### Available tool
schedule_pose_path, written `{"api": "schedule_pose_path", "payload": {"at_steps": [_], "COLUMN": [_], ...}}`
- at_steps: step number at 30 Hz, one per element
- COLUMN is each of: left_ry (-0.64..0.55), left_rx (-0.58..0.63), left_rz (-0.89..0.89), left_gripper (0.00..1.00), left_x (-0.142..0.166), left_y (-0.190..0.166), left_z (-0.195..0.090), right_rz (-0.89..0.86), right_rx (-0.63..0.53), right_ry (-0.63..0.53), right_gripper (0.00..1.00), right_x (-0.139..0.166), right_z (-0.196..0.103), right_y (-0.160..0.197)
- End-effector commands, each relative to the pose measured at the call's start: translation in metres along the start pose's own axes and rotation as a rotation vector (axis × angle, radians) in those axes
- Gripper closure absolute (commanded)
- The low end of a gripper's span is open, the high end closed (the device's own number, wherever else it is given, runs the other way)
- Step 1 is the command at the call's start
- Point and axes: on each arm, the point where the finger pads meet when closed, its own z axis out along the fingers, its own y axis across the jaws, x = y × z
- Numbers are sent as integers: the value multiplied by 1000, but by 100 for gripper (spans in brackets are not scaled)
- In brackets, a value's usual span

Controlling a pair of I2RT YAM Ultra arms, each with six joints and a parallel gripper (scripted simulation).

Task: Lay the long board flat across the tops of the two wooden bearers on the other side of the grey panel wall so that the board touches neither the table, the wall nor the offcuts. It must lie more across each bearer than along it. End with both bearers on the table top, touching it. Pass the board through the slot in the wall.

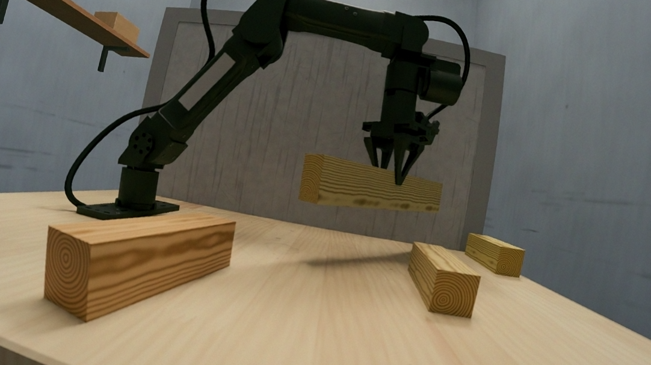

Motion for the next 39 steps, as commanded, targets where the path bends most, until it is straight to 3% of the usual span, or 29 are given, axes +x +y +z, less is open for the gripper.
{"api": "schedule_pose_path", "payload": {"at_steps": [1,11,15,21,29,39], "left_ry": [-66,-66,-66,-66,-66,-66], "left_rx": [-11,-11,-11,-11,-11,-11], "left_rz": [-11,-11,-11,-11,-11,-11], "left_gripper": [0,0,0,0,0,0], "left_x": [-30,-30,-30,-30,-30,-30], "left_y": [3,3,3,3,3,3], "left_z": [-14,-14,-14,-14,-14,-14], "right_rz": [-289,-609,-896,-778,-787,-760], "right_rx": [79,75,99,64,94,358], "right_ry": [-79,-54,-50,-45,-56,-158], "right_gripper": [100,100,100,100,100,100], "right_x": [0,14,20,30,26,30], "right_z": [-15,9,21,24,21,-10], "right_y": [-14,-19,-23,-19,-12,-16]}}
